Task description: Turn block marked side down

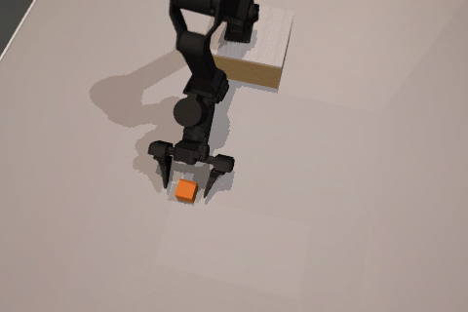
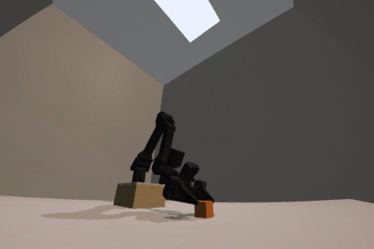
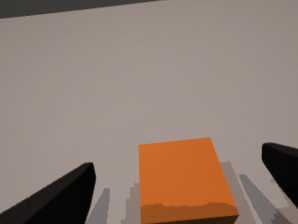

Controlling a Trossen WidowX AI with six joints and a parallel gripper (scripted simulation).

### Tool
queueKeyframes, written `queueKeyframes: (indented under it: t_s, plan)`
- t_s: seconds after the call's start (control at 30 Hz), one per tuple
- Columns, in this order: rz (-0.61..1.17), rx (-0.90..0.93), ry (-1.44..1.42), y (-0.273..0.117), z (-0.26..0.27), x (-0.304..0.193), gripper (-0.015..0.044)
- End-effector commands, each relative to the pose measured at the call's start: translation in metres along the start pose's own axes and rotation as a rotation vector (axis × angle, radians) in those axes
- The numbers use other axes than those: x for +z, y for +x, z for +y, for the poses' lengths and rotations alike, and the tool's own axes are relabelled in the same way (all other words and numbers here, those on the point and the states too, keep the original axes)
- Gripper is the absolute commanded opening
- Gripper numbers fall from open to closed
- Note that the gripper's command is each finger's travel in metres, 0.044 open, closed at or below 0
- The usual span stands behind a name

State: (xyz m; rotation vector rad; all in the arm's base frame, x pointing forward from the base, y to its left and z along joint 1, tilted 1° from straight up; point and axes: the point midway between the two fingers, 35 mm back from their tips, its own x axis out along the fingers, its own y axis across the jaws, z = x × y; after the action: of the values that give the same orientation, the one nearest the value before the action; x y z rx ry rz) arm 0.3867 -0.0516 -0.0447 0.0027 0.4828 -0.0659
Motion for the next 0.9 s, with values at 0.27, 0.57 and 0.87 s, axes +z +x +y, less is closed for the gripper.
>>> queueKeyframes:
  t_s: [0.27, 0.57, 0.87]
  plan:
    - [-0.002, 0.003, 0.005, 0.0, 0.0, 0.0, 0.044]
    - [0.004, 0.003, 0.005, 0.0, 0.0, 0.001, 0.044]
    - [0.319, 0.003, 0.007, -0.005, -0.001, 0.028, 0.044]
